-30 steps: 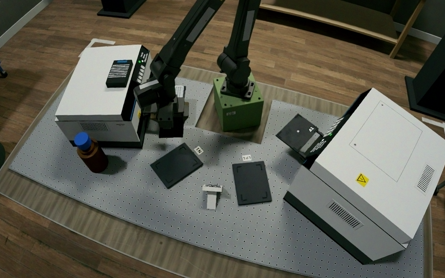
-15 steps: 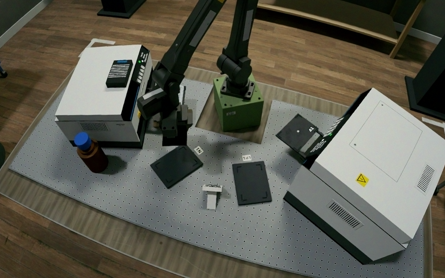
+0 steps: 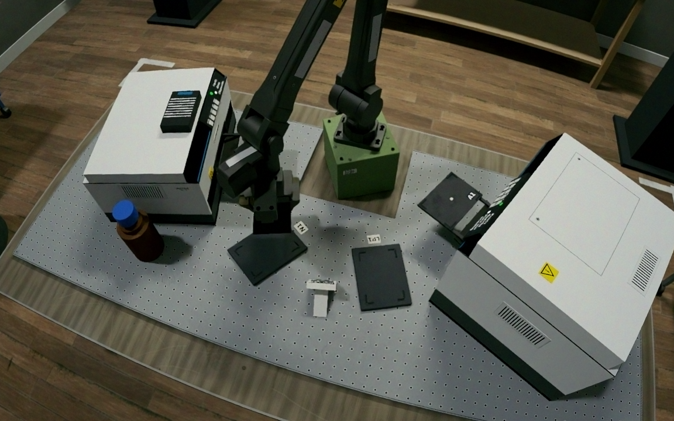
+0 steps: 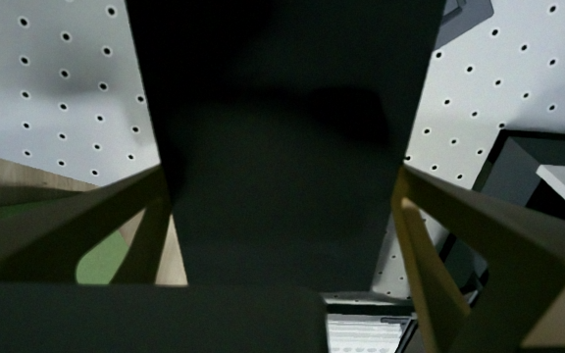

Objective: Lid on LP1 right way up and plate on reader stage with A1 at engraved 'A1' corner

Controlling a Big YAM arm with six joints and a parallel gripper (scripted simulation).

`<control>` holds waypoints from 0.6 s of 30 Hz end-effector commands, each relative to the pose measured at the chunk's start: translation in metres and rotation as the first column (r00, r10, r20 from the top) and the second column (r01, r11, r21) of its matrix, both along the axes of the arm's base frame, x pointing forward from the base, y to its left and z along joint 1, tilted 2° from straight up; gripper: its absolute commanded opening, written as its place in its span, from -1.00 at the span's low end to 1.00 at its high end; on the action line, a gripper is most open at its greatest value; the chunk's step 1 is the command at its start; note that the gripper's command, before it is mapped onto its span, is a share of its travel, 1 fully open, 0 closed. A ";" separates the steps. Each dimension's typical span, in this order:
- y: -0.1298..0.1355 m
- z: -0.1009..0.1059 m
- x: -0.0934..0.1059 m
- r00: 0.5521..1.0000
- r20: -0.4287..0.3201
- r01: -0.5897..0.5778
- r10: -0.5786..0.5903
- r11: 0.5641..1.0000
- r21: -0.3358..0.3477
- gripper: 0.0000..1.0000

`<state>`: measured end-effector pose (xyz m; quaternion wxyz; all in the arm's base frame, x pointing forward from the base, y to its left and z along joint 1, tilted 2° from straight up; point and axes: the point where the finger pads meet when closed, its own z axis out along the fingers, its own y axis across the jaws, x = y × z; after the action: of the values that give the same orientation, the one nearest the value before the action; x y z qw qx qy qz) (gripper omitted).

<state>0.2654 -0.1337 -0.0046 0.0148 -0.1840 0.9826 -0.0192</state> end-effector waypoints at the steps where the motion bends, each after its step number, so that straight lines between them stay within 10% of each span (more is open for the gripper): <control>1: -0.001 0.006 0.020 1.000 0.019 0.002 -0.002 1.000 -0.014 0.71; 18: 0.038 0.003 0.042 1.000 0.023 -0.004 0.004 1.000 -0.008 0.71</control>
<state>0.2869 -0.0978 -0.0055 0.0148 -0.1898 0.9815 -0.0181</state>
